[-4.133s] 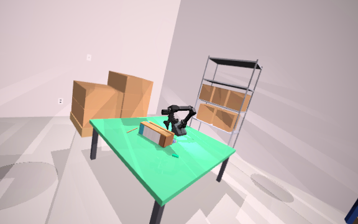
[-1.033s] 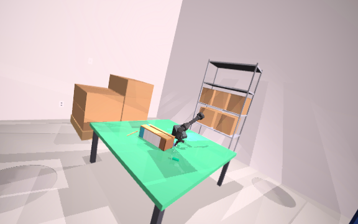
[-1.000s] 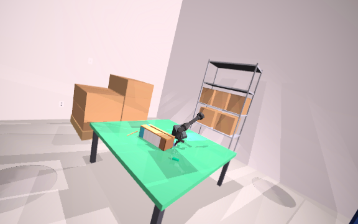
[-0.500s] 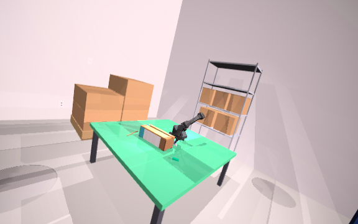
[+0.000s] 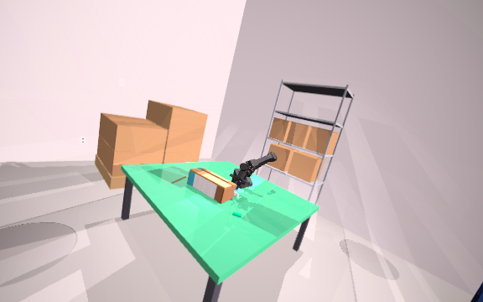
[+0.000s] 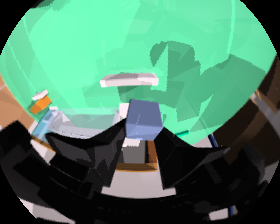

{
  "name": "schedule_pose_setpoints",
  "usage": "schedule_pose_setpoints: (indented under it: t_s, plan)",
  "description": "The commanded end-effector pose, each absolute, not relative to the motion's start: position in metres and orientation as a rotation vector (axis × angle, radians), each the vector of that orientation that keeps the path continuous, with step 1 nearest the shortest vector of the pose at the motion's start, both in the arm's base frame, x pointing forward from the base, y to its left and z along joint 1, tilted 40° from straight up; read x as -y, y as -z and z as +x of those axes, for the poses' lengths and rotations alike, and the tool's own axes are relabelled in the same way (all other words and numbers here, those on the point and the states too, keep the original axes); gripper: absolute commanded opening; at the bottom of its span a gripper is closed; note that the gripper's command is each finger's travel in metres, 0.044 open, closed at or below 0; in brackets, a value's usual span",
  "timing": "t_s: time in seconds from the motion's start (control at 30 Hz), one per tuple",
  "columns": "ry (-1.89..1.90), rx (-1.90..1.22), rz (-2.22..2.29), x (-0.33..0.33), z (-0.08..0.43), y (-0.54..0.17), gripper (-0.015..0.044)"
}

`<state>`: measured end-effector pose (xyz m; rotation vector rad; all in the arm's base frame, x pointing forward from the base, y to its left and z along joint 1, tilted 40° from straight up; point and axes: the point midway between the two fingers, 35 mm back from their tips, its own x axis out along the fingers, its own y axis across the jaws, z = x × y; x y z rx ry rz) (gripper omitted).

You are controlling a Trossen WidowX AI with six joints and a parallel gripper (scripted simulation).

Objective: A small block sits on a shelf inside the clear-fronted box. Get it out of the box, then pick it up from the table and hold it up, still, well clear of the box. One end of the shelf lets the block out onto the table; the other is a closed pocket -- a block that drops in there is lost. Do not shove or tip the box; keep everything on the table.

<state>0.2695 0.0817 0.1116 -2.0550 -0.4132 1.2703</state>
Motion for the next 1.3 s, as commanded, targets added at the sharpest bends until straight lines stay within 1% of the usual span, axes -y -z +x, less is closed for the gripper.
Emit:
schedule_pose_setpoints:
  t_s: [0.0, 0.6, 1.27]
  plan:
    - [-1.261, 0.309, -1.925, -0.078, 0.269, -0.115, 0.0]
    - [-1.182, -0.136, -1.294, -0.065, 0.264, -0.117, 0.0]
    - [-0.989, -0.546, -0.572, -0.053, 0.258, -0.122, 0.0]
